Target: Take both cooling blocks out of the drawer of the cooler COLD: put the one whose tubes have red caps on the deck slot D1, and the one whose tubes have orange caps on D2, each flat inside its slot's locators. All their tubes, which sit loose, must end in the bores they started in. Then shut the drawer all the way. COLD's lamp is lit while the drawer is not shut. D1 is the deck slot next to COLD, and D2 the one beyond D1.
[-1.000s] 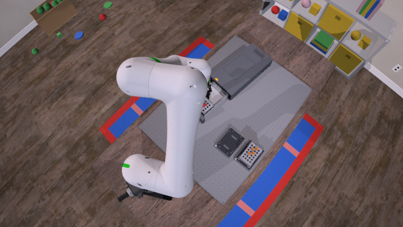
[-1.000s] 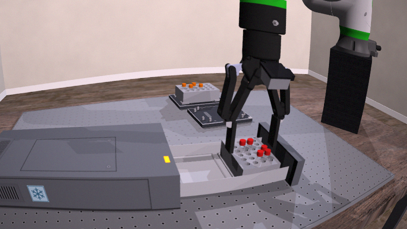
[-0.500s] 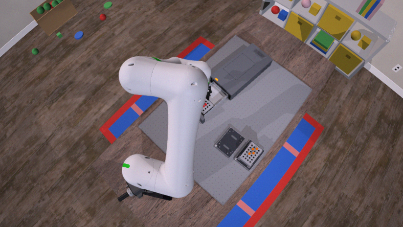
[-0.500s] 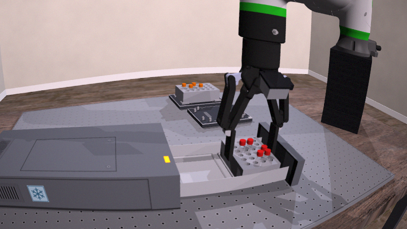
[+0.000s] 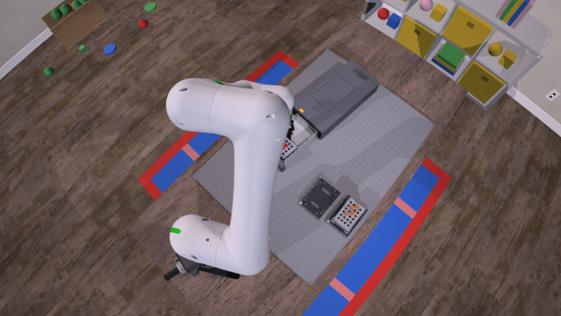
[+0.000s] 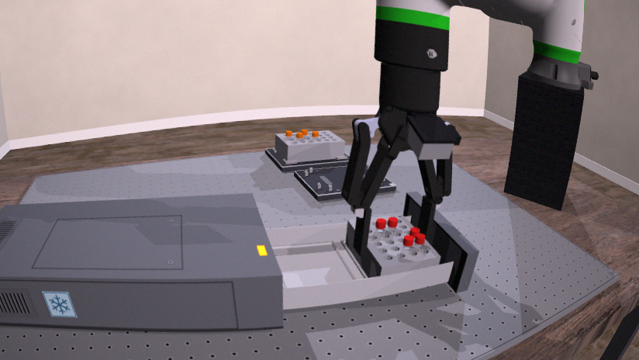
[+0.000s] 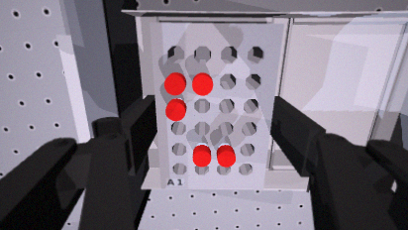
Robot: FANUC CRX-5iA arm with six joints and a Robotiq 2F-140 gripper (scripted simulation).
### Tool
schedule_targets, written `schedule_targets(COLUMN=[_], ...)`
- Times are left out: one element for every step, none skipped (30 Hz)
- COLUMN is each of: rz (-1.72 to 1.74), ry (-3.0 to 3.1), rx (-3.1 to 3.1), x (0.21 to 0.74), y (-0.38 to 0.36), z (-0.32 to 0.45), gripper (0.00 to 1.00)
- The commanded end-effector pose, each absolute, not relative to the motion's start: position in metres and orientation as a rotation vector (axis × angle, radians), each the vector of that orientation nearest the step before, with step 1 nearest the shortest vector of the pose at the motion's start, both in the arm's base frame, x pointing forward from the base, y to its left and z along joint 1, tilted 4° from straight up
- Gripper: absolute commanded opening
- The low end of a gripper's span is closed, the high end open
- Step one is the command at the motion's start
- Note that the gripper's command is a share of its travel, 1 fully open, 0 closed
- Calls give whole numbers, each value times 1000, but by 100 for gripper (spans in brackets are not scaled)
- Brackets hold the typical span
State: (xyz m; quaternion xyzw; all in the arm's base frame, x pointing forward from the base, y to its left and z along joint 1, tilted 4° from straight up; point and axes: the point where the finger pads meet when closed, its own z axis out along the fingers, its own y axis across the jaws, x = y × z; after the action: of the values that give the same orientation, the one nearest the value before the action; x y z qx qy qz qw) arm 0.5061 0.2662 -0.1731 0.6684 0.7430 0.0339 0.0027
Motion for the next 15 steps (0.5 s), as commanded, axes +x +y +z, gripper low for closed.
schedule_targets(rz=[109, 109, 109, 109, 109, 109, 109, 109, 109, 109, 109, 109, 109, 109, 109], ry=[2330, 2330, 2330, 2330, 2330, 2330, 2330, 2330, 2330, 2330, 2330, 2330, 2330, 2330, 2330], rx=[2096, 2096, 2096, 2096, 2096, 2096, 2096, 2096, 2096, 2096, 2096, 2096, 2096, 2096, 2096], x=[507, 507, 507, 507, 507, 507, 507, 507, 507, 507, 507, 507, 507, 507, 507], y=[267, 267, 267, 267, 267, 267, 267, 267, 267, 267, 267, 267, 267, 267, 267], z=[-172, -172, -172, -172, -172, -172, -172, -172, -172, -172, -172, -172, -172, -172, -172], gripper=[61, 60, 58, 57, 55, 54, 52, 51, 49, 48, 46, 45, 43, 42, 40])
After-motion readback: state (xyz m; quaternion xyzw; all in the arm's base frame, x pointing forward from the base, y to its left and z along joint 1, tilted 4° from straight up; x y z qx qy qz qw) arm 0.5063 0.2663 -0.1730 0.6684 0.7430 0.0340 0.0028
